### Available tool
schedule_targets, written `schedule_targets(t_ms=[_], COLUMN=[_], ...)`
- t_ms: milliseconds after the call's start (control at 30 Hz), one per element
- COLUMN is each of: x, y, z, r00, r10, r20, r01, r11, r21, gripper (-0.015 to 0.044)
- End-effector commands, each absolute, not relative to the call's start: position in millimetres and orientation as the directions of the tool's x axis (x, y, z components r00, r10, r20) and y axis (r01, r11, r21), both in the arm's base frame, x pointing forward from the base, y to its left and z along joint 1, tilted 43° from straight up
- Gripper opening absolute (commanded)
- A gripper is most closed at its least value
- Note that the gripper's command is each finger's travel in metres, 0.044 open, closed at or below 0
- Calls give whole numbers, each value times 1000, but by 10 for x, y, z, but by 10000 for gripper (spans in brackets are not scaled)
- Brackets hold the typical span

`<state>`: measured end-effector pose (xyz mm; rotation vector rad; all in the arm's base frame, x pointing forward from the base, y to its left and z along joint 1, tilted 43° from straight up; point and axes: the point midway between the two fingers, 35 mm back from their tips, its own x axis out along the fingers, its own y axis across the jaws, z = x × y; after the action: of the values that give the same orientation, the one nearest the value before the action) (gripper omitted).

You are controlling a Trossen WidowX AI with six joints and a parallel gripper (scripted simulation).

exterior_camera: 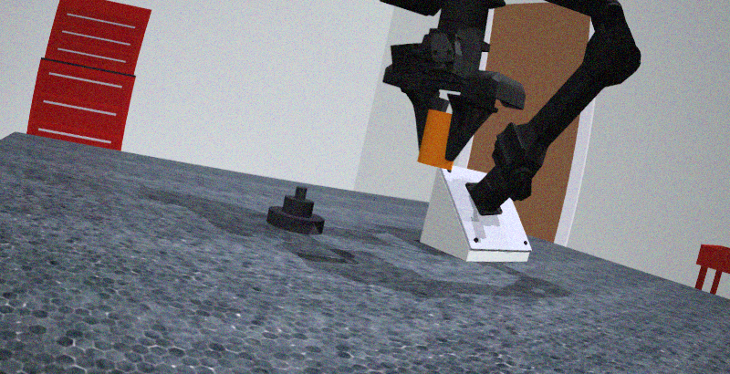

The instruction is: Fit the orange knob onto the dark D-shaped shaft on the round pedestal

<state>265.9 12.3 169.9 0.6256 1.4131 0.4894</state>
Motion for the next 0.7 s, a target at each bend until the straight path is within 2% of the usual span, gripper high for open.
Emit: schedule_targets(t_ms=[0, 667], x=[2711, 2920], y=[39, -351], z=[1622, 1170], r00=[113, 115], r10=[647, 642], r20=[-754, -758], r01=[52, 46], r11=[754, 759], r21=[655, 650], gripper=[0, 0])
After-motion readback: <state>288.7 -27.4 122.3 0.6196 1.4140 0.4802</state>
